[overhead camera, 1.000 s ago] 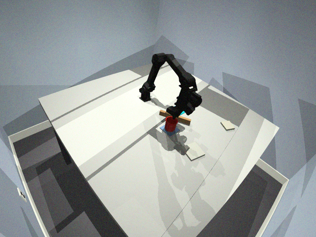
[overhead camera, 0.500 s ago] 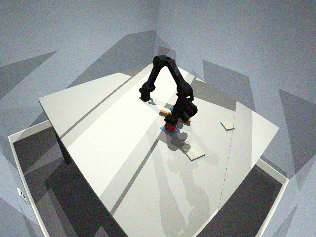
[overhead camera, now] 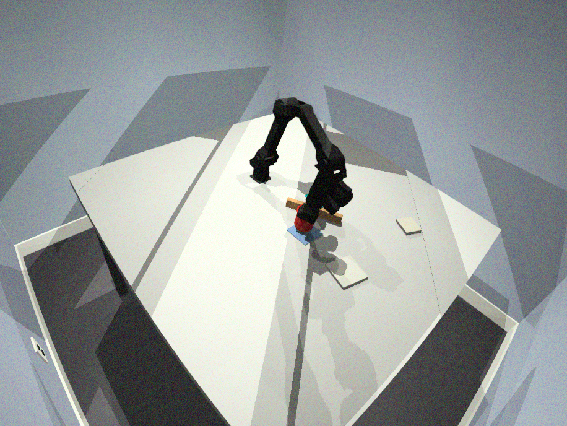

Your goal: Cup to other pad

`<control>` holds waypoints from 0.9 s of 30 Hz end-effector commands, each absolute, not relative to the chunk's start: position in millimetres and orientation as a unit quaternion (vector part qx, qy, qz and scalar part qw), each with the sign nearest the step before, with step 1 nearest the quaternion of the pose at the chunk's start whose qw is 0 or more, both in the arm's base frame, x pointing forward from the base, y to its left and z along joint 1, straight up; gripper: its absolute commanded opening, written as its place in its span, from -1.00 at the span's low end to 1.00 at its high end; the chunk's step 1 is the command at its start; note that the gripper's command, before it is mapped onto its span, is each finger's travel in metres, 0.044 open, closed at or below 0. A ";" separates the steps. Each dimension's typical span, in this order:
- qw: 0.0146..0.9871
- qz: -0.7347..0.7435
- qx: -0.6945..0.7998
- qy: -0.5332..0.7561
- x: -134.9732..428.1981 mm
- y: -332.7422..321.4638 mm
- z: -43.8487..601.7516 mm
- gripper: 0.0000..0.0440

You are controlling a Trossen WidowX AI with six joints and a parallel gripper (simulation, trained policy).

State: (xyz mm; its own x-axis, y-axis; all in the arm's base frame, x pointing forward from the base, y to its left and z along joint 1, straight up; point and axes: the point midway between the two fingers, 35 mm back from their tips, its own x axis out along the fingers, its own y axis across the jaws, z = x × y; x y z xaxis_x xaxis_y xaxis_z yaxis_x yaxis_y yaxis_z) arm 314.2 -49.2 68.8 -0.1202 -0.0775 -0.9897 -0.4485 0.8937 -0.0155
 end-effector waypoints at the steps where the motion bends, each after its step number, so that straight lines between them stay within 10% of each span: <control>1: 0.644 0.156 -0.188 0.725 315.3 -46.3 81.2 -1.00; 27: 0.665 0.203 -0.241 0.677 304.8 15.9 133.1 -0.99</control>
State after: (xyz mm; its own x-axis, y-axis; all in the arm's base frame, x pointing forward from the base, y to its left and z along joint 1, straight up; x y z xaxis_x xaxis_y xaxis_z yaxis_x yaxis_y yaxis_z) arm 304.7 8.9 129.5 -0.0168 -0.0610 -0.9980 -0.5920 0.8050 -0.0393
